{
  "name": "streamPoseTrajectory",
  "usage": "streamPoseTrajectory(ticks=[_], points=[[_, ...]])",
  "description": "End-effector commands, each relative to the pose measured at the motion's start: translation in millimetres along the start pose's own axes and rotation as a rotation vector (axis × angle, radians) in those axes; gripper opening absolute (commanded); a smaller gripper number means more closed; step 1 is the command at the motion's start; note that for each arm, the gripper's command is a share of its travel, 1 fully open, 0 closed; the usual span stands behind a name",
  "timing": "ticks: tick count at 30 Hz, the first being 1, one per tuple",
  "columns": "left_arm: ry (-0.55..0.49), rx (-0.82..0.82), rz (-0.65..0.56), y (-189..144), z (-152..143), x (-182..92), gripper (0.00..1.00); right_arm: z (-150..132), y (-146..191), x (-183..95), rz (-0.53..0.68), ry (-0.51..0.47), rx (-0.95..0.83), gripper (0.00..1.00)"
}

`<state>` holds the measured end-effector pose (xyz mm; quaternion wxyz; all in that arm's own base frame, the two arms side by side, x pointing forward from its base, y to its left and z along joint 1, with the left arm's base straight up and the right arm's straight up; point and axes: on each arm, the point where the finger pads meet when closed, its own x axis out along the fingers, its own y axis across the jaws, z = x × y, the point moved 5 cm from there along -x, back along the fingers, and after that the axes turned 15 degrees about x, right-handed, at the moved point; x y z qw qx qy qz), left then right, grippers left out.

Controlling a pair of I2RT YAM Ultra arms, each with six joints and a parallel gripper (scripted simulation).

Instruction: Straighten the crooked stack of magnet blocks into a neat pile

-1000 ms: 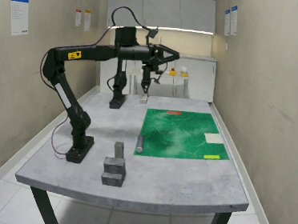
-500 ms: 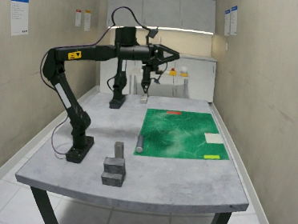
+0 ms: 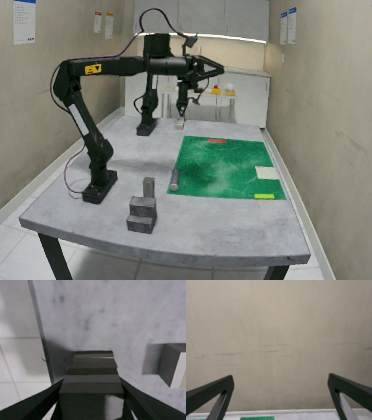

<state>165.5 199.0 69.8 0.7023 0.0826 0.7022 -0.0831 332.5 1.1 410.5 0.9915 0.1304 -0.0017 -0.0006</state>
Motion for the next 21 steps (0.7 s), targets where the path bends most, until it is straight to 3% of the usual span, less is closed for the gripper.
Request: streamPoseTrajectory(ticks=[1, 20, 21], points=[[-0.023, 0.008, 0.021, -2.6, 3.9, -9.7, 0.48, 20.8, 2.4, -6.3, -0.004, -0.047, -0.009, 1.00], [-0.023, 0.008, 0.021, -2.6, 3.9, -9.7, 0.48, 20.8, 2.4, -6.3, -0.004, -0.047, -0.009, 1.00], [-0.023, 0.008, 0.021, -2.6, 3.9, -9.7, 0.80, 20.8, 2.4, -6.3, -0.004, -0.047, -0.009, 1.00]])
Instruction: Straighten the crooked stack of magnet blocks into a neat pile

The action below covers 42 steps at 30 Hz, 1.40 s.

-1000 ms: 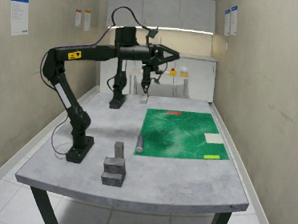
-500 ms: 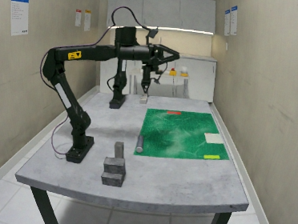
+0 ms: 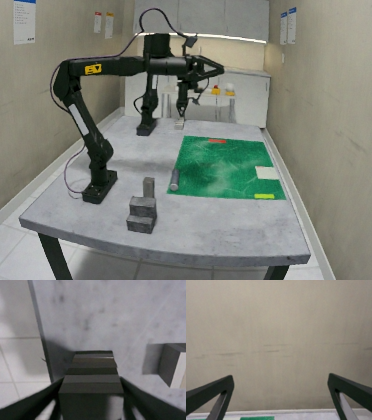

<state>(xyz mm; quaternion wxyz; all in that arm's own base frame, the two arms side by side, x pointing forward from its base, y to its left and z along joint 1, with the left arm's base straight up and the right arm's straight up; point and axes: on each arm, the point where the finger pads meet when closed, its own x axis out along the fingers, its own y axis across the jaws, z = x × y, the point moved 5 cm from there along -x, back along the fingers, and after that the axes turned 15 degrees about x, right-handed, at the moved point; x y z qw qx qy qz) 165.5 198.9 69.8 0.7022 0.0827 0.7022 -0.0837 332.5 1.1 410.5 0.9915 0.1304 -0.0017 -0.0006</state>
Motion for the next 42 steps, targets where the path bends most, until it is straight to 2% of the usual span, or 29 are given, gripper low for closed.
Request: streamPoseTrajectory(ticks=[1, 16, 17, 19, 20, 23, 28, 29, 42], points=[[-0.023, 0.007, 0.021, -2, 4, -10, 0.80, 21, 2, -6, -0.004, -0.047, -0.009, 1.00], [-0.023, 0.008, 0.021, -2, 4, -10, 0.80, 21, 2, -6, -0.004, -0.047, -0.009, 1.00], [-0.015, 0.011, 0.021, 1, 6, 11, 0.80, 21, 2, -6, -0.004, -0.047, -0.009, 1.00], [-0.007, 0.015, 0.014, -1, 7, 20, 0.80, 21, 2, -6, -0.004, -0.047, -0.009, 1.00], [-0.003, 0.011, -0.006, -3, 5, 13, 0.80, 21, 2, -6, -0.004, -0.047, -0.009, 1.00], [-0.027, 0.009, 0.034, 9, 5, -3, 0.80, 21, 2, -6, -0.004, -0.047, -0.009, 1.00], [-0.018, 0.014, 0.040, 1, 6, 0, 0.80, 21, 2, -6, -0.004, -0.047, -0.009, 1.00], [-0.019, 0.004, 0.037, 2, 3, 0, 0.51, 21, 2, -6, -0.004, -0.047, -0.009, 1.00], [-0.023, 0.002, 0.035, 2, 3, 0, 0.51, 21, 2, -6, -0.004, -0.047, -0.009, 1.00]])
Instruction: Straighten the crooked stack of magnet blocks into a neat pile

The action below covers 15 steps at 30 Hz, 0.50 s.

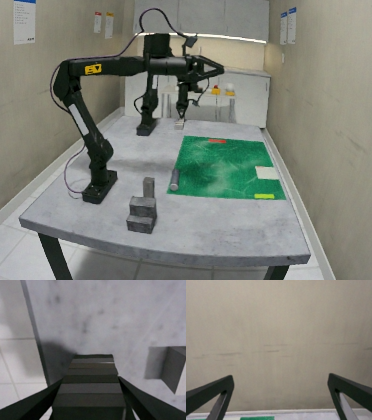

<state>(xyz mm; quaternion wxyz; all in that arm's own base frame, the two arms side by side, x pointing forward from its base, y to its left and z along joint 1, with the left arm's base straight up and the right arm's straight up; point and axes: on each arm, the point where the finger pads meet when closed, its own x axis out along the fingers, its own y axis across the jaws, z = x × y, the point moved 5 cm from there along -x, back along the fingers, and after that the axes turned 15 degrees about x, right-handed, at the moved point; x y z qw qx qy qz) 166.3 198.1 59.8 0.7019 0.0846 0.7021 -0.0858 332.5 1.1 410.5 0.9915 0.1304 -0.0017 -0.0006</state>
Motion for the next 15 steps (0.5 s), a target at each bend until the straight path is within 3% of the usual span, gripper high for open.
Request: streamPoseTrajectory(ticks=[1, 15], points=[[-0.023, -0.004, 0.035, 2.7, 1.7, -9.8, 0.51, 20.8, 2.4, -6.3, -0.004, -0.047, -0.009, 1.00], [-0.022, -0.004, 0.033, 2.2, 1.6, -9.8, 0.49, 20.8, 2.4, -6.3, -0.004, -0.047, -0.009, 1.00]])
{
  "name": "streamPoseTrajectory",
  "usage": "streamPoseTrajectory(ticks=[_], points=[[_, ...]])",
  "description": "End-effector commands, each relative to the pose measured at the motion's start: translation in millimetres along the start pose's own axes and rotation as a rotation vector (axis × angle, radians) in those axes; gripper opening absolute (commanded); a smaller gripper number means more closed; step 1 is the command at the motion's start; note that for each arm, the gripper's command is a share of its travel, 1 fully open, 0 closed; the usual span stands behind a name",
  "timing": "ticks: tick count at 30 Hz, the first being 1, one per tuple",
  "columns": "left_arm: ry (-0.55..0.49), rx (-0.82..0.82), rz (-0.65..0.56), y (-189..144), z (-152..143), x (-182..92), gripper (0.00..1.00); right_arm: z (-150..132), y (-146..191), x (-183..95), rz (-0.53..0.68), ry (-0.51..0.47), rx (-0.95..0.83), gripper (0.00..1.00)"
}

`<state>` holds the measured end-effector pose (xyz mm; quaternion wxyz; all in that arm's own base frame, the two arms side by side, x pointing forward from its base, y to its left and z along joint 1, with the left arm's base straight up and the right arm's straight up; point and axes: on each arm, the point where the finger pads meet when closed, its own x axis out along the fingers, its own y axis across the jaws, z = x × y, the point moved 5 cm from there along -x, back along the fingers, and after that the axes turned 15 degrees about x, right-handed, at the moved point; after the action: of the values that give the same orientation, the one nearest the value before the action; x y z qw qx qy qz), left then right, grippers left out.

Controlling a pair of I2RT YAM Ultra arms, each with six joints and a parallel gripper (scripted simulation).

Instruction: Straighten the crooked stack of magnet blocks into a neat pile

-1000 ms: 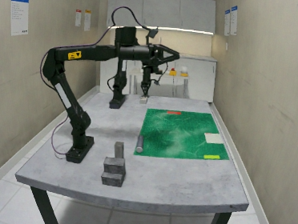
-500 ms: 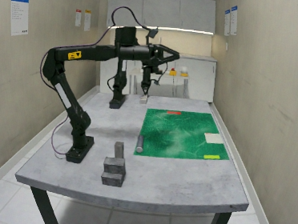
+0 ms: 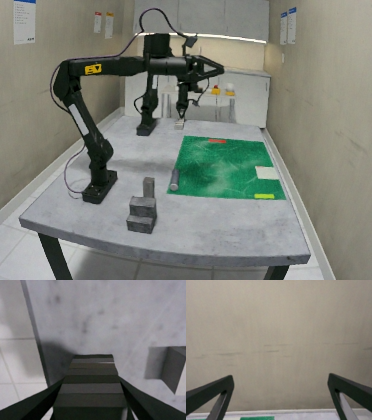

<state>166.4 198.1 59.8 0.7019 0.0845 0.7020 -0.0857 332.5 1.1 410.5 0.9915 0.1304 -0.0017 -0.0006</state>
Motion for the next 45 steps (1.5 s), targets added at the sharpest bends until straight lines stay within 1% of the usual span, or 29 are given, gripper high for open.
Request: streamPoseTrajectory(ticks=[1, 28, 29, 44, 45], points=[[-0.022, -0.004, 0.033, 2.2, 1.5, -9.8, 0.49, 20.8, 2.4, -6.3, -0.004, -0.047, -0.009, 1.00], [-0.023, -0.004, 0.034, 2.6, 1.7, -9.8, 0.48, 20.8, 2.4, -6.3, -0.004, -0.047, -0.009, 1.00], [-0.023, -0.004, 0.034, 2.6, 1.7, -9.8, 0.80, 20.8, 2.4, -6.3, -0.004, -0.047, -0.009, 1.00], [-0.023, -0.003, 0.034, 2.6, 1.7, -9.8, 0.80, 20.8, 2.4, -6.3, -0.004, -0.047, -0.009, 1.00], [-0.014, 0.001, 0.022, 2.4, 2.3, -5.9, 0.80, 20.8, 2.4, -6.3, -0.004, -0.047, -0.009, 1.00]])
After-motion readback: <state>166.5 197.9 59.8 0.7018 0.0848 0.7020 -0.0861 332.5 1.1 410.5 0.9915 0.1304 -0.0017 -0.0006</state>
